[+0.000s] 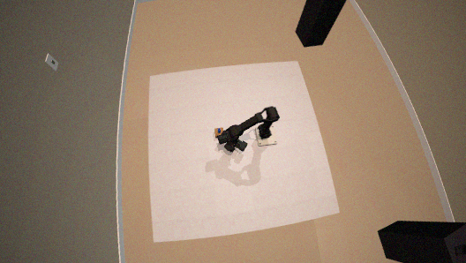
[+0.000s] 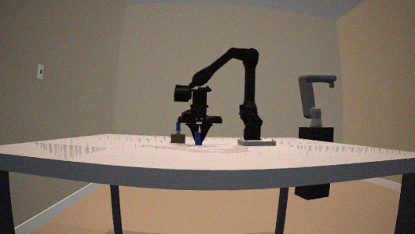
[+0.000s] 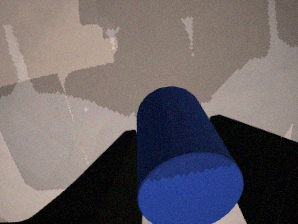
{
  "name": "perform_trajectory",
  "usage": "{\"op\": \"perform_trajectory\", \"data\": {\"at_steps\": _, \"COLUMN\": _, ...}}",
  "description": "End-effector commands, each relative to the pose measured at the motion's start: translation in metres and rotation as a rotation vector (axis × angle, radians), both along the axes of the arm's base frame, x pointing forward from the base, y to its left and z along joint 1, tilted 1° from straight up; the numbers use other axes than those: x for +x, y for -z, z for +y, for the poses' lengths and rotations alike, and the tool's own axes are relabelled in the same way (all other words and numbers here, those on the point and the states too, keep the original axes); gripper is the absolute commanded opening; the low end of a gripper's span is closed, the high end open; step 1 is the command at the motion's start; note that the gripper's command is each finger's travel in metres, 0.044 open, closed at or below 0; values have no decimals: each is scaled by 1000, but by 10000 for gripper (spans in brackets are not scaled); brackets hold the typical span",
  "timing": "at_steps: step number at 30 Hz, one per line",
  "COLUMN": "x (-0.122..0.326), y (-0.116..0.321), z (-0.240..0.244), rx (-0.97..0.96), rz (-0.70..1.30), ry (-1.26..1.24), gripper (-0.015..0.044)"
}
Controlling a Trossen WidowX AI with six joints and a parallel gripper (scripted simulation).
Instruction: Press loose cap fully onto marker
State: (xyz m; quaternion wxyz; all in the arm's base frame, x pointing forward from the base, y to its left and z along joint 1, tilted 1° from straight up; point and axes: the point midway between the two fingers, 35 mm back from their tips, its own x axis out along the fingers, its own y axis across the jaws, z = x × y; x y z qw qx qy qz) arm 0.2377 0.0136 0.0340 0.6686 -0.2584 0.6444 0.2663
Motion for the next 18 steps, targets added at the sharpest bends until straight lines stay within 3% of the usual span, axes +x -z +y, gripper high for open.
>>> {"op": "perform_trajectory", "data": {"at_steps": 1, "x": 0, "y": 0, "z": 0, "rx": -3, "rz": -1, "ry": 6, "gripper": 90}}
{"op": "perform_trajectory", "data": {"at_steps": 5, "x": 0, "y": -3, "z": 0, "rx": -3, "rz": -2, "ry": 6, "gripper": 5}}
{"op": "perform_trajectory", "data": {"at_steps": 18, "x": 1, "y": -36, "z": -1, "rx": -3, "rz": -2, "ry": 6, "gripper": 0}}
